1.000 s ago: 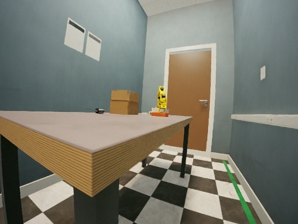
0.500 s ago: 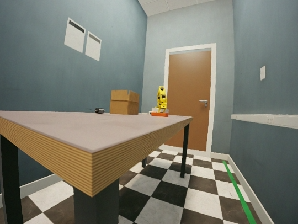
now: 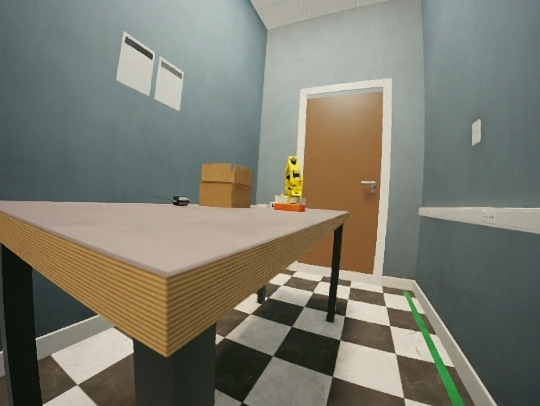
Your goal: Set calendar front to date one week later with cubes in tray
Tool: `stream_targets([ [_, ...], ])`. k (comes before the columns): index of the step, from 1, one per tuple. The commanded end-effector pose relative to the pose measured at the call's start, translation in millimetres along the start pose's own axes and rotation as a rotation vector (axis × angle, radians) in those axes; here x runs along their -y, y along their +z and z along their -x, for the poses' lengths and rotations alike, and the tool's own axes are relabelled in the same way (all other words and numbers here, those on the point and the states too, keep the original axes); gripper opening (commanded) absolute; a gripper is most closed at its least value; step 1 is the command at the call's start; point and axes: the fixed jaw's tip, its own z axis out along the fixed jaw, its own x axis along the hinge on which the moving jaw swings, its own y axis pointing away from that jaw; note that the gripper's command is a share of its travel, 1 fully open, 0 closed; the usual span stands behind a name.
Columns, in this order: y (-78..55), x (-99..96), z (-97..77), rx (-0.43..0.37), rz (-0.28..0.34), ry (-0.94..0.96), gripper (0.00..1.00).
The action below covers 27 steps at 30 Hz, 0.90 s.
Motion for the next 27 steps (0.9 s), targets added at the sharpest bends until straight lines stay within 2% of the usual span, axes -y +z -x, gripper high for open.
stream_targets([
  [1, 3.2, 1.4, -6.1, -0.029, 0.0, -0.005, 0.0],
  [10, -18.9, -0.1, -3.9, -0.029, 0.0, -0.005, 0.0],
  [12, -18.9, -0.1, -3.9, -0.029, 0.0, -0.005, 0.0],
  [19, -38.0, -1.3, -4.0, -0.029, 0.0, -0.005, 0.0],
  [27, -44.2, -1.6, -4.5, -0.029, 0.0, -0.005, 0.0],
])
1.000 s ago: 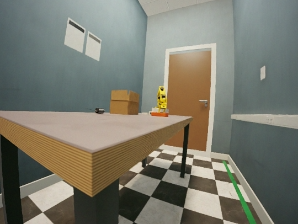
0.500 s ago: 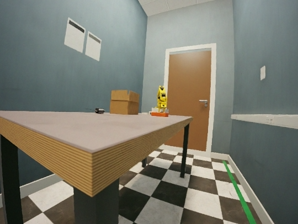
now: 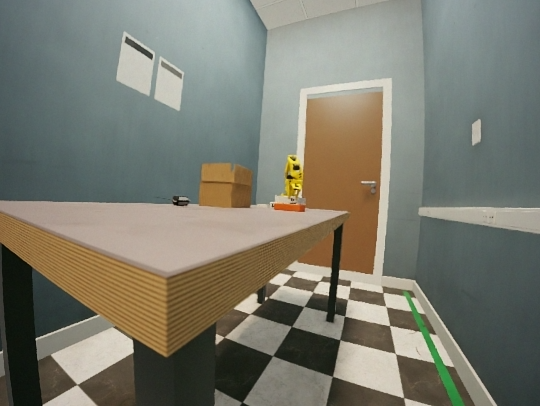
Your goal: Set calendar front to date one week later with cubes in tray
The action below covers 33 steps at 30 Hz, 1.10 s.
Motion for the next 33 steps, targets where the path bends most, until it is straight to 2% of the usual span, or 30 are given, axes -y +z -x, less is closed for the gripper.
stream_targets([
  [1, -6.9, -2.0, 3.8, 0.026, 0.002, -0.004, 0.0],
  [9, -5.7, -1.9, 5.0, 0.061, 0.004, -0.004, 0.0],
  [17, -2.1, -1.5, 8.4, 0.227, 0.013, -0.003, 0.0],
  [19, -2.1, -1.5, 8.4, 0.227, 0.013, -0.003, 0.0],
  [26, -1.8, -0.9, 7.8, 0.379, 0.021, -0.003, 0.0],
  [33, -2.3, -0.6, 6.8, 0.428, 0.023, -0.002, 0.0],
])
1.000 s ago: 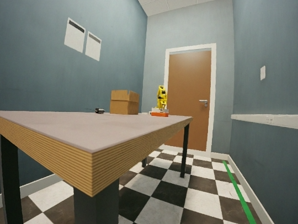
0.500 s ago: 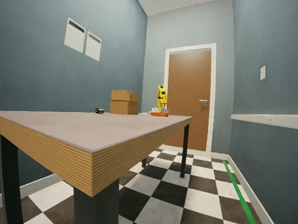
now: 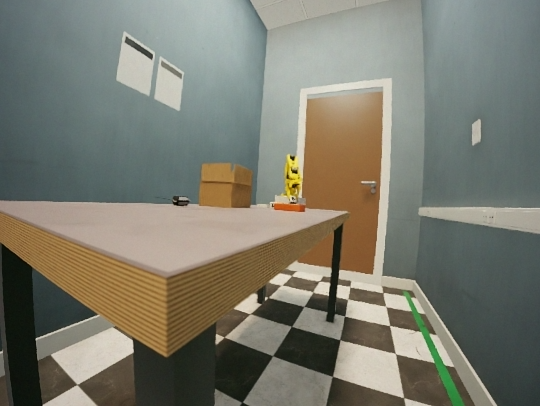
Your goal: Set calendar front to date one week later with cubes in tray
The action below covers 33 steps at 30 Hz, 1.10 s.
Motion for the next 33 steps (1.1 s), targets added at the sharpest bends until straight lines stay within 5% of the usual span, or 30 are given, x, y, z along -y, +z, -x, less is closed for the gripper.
stream_targets([
  [1, -2.1, -0.3, 1.1, 0.033, 0.003, -0.002, 0.0],
  [10, 0.0, -0.2, 1.8, 0.067, 0.004, -0.002, 0.0],
  [27, 1.3, 0.9, 3.7, 0.377, 0.016, -0.006, 0.0],
  [33, -1.2, 1.0, 3.3, 0.423, 0.017, -0.006, 0.0],
])
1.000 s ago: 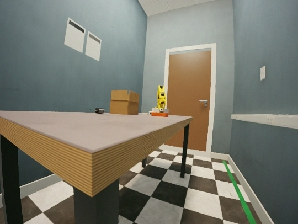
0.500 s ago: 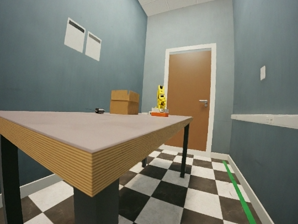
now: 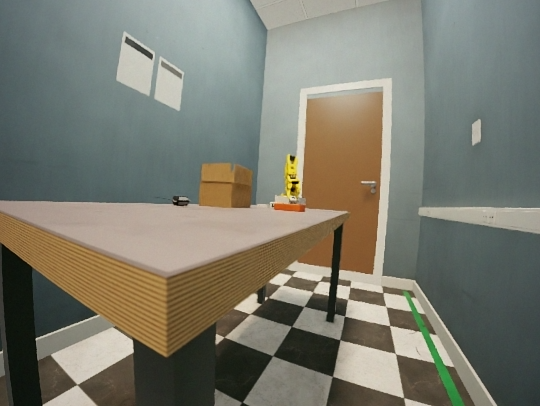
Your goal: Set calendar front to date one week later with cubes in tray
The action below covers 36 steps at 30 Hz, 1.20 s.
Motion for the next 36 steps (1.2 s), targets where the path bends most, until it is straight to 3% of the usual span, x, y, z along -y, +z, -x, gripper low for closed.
stream_targets([
  [1, -1.9, 1.2, 0.8, 0.035, -0.002, -0.006, 0.0],
  [11, -0.9, 1.2, 1.1, 0.047, -0.002, -0.006, 0.0],
  [21, 4.1, 1.4, 2.5, 0.118, 0.001, -0.008, 0.0],
  [36, 5.5, 2.3, 2.2, 0.345, 0.006, -0.013, 0.0],
])
